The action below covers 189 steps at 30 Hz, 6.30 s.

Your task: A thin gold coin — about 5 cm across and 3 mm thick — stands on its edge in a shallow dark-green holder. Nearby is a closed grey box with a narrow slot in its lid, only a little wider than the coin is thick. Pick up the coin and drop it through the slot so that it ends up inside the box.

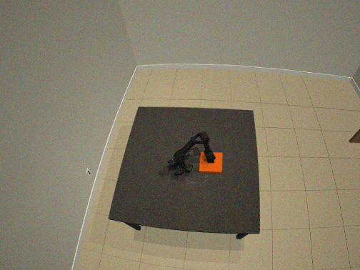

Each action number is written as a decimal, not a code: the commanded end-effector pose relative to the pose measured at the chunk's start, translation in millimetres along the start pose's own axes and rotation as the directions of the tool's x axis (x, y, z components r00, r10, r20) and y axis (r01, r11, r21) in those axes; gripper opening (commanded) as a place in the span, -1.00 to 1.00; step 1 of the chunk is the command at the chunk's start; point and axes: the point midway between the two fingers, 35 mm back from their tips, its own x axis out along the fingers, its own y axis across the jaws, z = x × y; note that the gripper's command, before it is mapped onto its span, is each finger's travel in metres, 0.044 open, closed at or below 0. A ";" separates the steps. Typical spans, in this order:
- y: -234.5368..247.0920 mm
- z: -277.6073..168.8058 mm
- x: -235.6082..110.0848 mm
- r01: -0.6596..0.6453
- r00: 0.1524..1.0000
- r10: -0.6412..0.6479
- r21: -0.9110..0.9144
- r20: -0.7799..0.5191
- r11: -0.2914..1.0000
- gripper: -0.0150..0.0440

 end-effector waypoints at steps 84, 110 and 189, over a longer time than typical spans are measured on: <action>-23.8 -44.6 -92.9 0.002 1.000 -0.009 0.738 0.005 0.675 -0.49; -39.1 -111.2 -93.0 0.010 1.000 -0.011 0.738 -0.003 0.675 -0.49; -39.5 -133.4 -74.4 0.014 1.000 -0.013 0.735 -0.007 0.678 -0.49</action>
